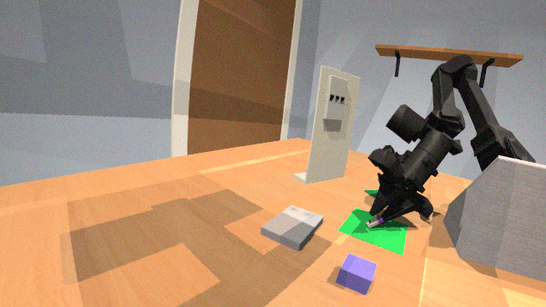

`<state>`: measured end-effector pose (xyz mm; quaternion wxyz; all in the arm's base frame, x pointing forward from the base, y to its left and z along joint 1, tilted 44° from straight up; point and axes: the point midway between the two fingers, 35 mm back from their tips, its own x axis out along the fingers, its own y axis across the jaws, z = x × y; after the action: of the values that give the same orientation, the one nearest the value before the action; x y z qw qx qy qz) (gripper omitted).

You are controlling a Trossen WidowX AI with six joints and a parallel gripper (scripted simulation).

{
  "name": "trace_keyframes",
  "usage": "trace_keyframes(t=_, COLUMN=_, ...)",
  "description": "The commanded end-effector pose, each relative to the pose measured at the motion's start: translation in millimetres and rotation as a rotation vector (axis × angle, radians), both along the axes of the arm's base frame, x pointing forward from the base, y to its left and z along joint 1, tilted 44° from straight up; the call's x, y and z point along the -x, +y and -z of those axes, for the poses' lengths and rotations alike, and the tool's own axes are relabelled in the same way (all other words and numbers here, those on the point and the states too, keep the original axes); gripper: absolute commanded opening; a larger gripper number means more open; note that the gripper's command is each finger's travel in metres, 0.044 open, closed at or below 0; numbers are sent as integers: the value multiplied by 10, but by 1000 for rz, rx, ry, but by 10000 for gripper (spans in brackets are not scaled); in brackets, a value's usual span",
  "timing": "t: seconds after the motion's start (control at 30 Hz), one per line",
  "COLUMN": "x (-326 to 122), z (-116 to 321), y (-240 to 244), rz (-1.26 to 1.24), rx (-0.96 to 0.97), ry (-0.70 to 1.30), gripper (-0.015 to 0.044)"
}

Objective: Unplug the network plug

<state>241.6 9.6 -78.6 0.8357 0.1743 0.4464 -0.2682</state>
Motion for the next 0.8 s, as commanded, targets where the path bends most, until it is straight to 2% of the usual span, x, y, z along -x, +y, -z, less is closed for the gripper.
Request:
trace_keyframes(t=0.0, x=12, z=-11, y=3, rz=2, rx=1, ry=2, gripper=156)
trace_keyframes(t=0.77, x=88, z=-149, y=59, rz=1, rx=0, ry=5, gripper=156)
